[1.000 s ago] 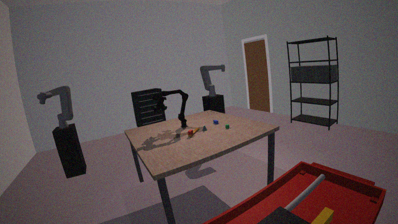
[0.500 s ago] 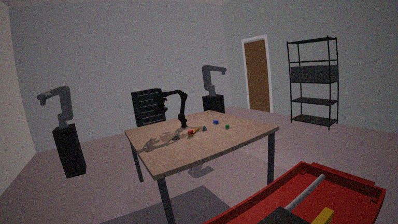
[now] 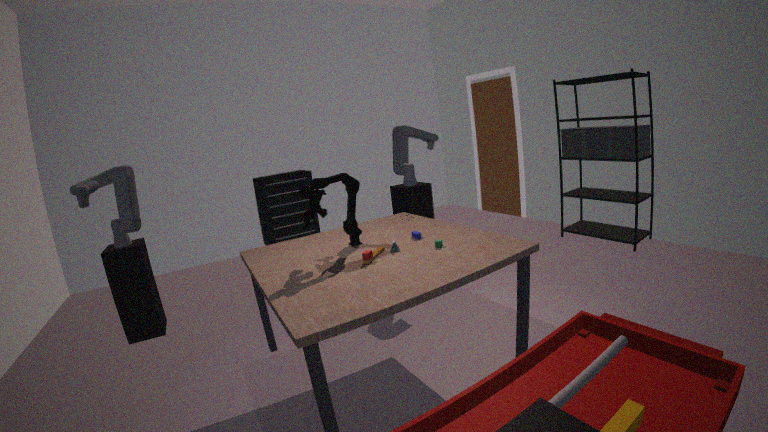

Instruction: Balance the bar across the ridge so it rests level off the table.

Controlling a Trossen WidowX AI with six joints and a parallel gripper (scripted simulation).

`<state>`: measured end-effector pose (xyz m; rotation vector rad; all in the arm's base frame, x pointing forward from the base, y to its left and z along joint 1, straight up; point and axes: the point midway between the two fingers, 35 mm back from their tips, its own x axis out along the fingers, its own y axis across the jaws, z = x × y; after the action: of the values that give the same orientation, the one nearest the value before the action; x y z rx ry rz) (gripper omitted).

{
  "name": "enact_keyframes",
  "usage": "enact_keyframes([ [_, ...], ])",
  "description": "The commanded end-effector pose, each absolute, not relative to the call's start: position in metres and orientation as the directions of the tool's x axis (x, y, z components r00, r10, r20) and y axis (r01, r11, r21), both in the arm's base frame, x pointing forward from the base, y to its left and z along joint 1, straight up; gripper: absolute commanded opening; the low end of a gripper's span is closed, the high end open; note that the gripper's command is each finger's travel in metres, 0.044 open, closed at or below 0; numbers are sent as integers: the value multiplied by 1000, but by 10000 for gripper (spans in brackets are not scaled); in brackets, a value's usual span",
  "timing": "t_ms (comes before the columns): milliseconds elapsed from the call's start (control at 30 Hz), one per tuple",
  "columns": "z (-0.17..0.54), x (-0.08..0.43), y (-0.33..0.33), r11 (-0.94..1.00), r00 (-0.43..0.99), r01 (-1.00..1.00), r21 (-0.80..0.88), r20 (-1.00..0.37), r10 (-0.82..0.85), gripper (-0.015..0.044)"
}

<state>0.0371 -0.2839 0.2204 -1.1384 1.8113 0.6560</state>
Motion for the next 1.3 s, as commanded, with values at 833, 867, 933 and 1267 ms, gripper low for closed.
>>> enact_keyframes([
  [833, 192, 166, -235, 35, -3, -999, -9, -946, -323, 315],
  [867, 191, 170, -232, 21, 2, -1000, -9, -948, -317, 315],
  [933, 189, 178, -226, -8, 12, -1000, -10, -952, -305, 315],
  [1267, 182, 215, -194, -150, 50, -989, -14, -969, -241, 315],
])
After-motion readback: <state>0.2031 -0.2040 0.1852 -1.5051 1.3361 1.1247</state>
